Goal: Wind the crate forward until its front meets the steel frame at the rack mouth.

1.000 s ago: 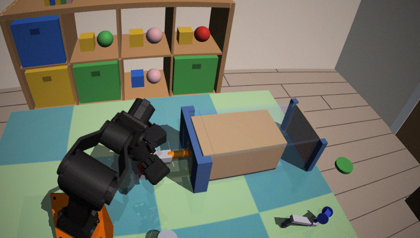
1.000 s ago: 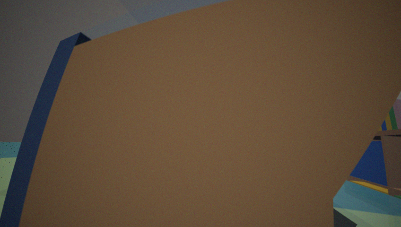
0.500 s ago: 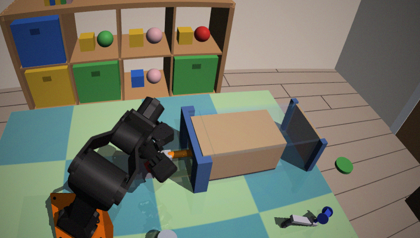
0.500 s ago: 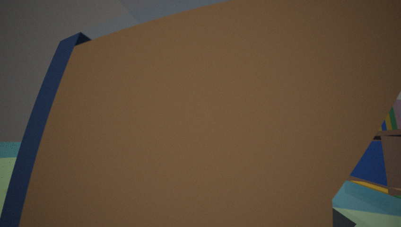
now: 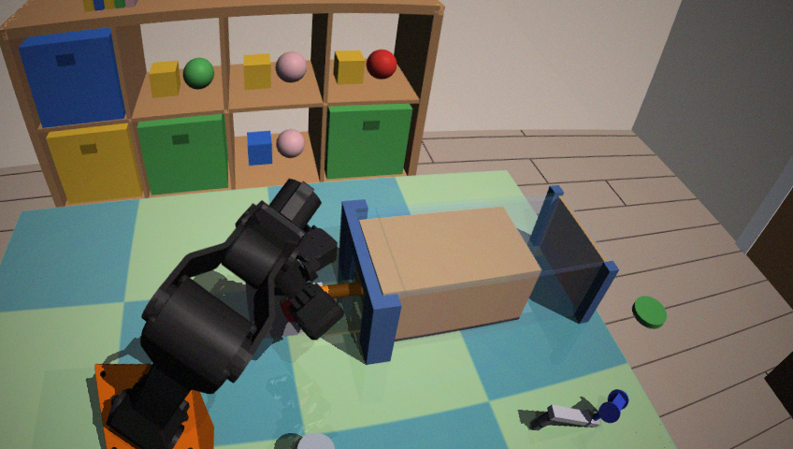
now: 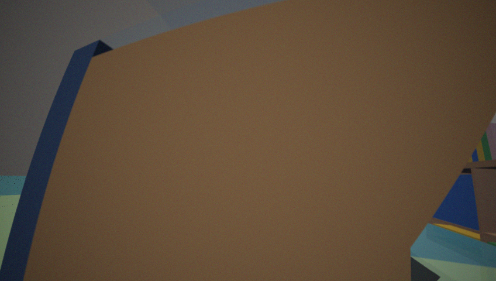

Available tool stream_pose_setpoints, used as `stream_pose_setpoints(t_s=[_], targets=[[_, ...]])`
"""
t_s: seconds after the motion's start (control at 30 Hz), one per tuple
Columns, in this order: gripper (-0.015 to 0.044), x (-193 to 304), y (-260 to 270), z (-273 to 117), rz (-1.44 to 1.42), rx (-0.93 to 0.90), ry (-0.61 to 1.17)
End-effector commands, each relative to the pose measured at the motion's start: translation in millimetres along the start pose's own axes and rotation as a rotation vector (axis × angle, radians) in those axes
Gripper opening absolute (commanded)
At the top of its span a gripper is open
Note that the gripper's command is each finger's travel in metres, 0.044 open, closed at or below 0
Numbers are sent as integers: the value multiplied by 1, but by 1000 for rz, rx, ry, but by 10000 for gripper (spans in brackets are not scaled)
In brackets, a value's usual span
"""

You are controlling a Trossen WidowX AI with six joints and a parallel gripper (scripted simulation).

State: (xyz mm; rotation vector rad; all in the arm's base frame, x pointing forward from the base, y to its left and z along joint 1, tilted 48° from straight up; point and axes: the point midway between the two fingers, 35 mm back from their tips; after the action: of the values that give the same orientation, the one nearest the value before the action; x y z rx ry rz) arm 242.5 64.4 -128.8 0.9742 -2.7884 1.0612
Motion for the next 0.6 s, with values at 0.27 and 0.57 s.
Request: stream_pose_setpoints(t_s=[0.27, 0.57], targets=[[0, -21, -2, 11, 16, 4, -9], [0, -31, -1, 15, 17, 4, -9]])
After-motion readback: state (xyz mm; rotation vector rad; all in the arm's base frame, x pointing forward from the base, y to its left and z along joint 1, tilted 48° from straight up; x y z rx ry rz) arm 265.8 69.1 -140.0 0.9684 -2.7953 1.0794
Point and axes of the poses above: the point midway between the two fingers, 35 mm back from their tips, its own z axis out along the fingers, its own y axis across the jaws, x = y × z, and after that the axes turned 15 degrees about -z, right-handed
